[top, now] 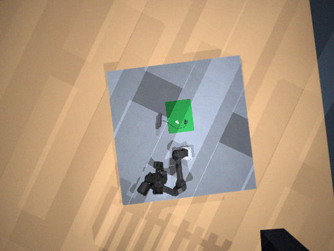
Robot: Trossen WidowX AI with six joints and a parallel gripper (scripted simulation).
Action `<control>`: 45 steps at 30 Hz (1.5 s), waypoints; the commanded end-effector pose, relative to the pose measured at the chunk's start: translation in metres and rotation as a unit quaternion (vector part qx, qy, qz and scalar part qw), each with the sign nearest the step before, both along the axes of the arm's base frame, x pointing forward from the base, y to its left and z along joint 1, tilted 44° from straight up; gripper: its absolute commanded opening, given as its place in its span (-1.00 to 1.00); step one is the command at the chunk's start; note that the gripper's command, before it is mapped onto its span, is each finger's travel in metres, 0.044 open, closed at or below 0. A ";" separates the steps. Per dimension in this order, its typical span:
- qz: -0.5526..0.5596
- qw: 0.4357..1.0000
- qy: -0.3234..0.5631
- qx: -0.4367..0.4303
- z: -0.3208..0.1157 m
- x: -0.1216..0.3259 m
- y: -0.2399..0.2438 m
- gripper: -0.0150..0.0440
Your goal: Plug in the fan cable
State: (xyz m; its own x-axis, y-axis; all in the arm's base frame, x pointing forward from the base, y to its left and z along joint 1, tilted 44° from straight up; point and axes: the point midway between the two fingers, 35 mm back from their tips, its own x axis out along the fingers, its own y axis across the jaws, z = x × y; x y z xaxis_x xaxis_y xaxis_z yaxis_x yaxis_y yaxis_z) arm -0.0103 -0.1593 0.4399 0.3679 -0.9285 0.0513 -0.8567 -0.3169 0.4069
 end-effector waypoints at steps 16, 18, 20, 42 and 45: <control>0.116 0.820 0.506 -0.240 -0.009 0.176 0.046 1.00; 0.141 0.764 0.572 -0.265 -0.022 0.200 0.048 1.00; 0.168 0.702 0.629 -0.287 -0.037 0.222 0.049 1.00; 0.599 0.008 0.697 -0.393 -0.275 0.323 0.047 1.00; 0.664 -0.047 0.627 -0.405 -0.306 0.320 0.050 1.00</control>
State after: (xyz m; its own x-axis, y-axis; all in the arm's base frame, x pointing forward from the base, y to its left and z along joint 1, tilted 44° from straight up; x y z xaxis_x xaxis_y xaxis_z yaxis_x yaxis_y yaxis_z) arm 0.3136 -0.1143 0.1974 0.3437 -0.2608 -0.9021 0.6818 0.7299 0.0488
